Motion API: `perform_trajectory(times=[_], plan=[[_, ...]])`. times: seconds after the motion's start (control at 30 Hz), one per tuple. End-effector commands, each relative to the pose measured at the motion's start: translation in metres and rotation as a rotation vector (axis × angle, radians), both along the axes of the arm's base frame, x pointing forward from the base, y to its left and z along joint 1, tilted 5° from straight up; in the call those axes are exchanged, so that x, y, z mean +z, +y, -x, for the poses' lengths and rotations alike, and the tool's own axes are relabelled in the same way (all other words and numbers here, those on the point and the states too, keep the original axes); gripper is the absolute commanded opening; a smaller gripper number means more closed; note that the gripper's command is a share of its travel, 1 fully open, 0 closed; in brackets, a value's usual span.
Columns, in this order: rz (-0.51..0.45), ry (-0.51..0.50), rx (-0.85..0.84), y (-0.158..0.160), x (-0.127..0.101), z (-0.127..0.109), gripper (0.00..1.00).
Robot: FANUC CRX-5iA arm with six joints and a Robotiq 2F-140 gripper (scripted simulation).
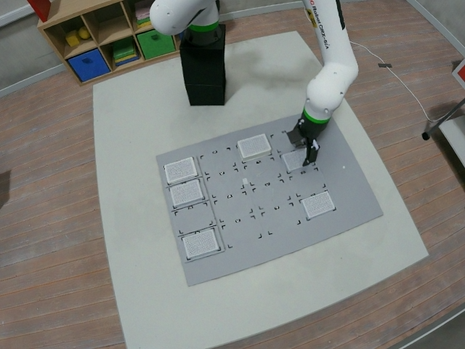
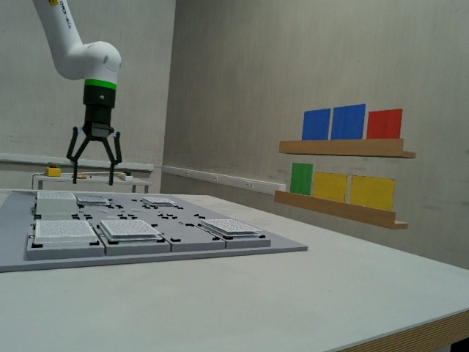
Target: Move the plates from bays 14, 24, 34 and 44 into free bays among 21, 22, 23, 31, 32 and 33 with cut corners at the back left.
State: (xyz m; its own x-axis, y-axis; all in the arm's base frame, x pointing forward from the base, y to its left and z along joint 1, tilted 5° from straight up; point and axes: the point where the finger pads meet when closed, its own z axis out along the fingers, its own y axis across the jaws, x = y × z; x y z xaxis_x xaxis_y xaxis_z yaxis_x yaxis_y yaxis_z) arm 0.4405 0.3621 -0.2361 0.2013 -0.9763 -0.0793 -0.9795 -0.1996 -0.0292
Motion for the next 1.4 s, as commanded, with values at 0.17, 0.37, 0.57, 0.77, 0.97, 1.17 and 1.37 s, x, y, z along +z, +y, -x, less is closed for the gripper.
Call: perform_trajectory(times=[0.17,0.37,0.57,0.77,0.97,1.17,1.37], plan=[[-0.001,-0.001,0.0,0.0,0.012,-0.001,0.7],[-0.001,-0.001,0.0,-0.001,0.017,0.0,0.7],[-0.001,-0.001,0.0,-0.001,0.017,0.0,0.7],[-0.001,-0.001,0.0,-0.001,0.017,0.0,0.7],[-0.001,-0.001,0.0,-0.025,0.015,-0.005,0.7],[-0.001,-0.001,0.0,-0.04,0.014,-0.008,0.7],[-0.001,-0.001,0.0,-0.064,0.012,-0.013,0.7]])
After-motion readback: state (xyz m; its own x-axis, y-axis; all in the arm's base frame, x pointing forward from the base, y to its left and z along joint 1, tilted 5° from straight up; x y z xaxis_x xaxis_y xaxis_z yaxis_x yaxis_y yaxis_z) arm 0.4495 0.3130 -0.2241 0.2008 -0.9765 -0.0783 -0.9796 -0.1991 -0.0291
